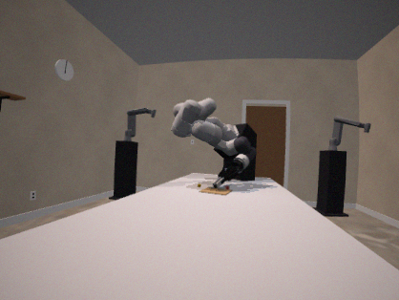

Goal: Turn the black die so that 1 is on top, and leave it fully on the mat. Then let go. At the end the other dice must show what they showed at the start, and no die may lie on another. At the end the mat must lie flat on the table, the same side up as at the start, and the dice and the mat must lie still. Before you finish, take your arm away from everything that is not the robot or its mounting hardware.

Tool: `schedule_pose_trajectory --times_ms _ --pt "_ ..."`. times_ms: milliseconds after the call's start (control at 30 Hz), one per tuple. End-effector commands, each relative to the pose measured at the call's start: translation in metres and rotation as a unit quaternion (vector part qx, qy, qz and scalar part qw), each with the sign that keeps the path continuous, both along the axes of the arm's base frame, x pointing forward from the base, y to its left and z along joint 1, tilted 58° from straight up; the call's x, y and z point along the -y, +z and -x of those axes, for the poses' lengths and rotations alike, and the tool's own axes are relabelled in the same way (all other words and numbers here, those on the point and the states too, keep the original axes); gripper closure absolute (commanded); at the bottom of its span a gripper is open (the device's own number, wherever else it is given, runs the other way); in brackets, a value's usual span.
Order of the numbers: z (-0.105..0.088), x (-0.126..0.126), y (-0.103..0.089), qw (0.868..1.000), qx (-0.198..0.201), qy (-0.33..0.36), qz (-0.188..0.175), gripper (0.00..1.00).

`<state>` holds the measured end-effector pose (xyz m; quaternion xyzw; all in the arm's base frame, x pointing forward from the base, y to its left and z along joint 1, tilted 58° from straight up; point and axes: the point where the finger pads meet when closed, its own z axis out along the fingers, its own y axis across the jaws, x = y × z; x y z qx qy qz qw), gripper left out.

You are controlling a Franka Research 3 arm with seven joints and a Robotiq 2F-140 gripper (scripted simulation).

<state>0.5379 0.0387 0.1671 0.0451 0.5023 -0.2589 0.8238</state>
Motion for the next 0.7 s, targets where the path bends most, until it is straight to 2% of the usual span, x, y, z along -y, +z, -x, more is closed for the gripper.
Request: schedule_pose_trajectory --times_ms 0,667 --pt "-0.0014 0.0025 -0.0026 1.0 -0.001 0.0 -0.001 0.93" --pt "-0.0078 0.007 -0.0074 1.0 -0.001 0.0 -0.001 0.93"
